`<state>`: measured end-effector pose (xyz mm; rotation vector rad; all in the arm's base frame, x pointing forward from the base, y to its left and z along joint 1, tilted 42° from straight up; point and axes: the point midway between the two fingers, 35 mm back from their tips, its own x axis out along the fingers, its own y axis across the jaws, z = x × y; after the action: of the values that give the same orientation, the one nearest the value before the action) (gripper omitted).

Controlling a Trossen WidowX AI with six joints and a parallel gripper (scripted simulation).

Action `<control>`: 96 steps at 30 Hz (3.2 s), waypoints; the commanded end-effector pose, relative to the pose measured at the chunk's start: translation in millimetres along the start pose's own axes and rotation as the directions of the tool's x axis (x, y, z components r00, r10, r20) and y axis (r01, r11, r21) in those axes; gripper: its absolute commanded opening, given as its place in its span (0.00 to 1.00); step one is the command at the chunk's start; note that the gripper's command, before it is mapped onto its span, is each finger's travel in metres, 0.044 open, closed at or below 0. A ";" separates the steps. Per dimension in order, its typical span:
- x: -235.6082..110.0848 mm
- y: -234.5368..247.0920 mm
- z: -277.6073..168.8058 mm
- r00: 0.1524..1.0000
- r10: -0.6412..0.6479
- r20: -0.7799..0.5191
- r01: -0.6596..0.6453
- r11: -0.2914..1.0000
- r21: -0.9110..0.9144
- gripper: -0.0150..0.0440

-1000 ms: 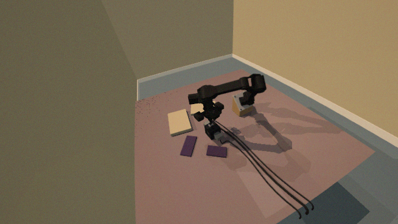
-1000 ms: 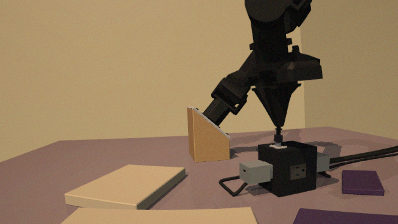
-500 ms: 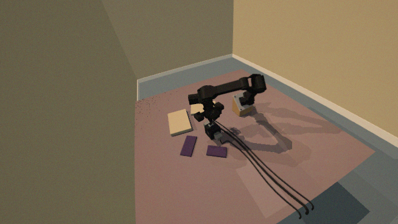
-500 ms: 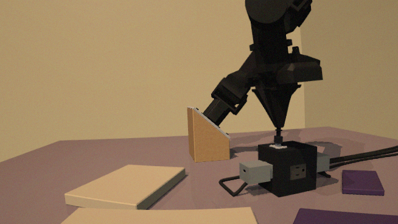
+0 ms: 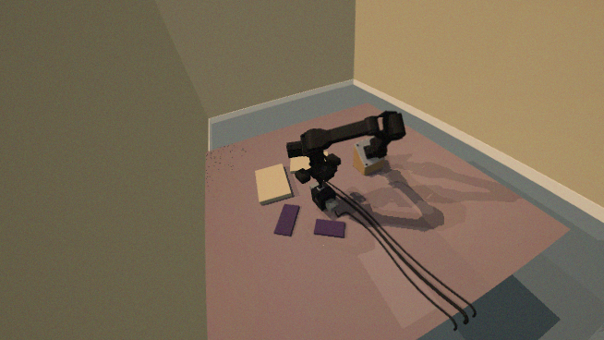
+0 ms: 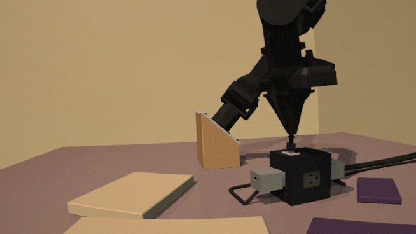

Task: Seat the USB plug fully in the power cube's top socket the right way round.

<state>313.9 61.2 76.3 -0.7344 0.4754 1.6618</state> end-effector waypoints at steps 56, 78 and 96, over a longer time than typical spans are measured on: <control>6.3 -0.2 -0.3 1.000 -0.001 0.003 0.001 1.000 0.004 0.25; 3.9 -0.1 -1.3 1.000 -0.005 0.001 0.005 1.000 0.005 0.30; 3.9 -0.1 -1.3 1.000 -0.005 0.001 0.005 1.000 0.005 0.42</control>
<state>314.0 63.3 72.7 -0.7311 0.4762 1.6553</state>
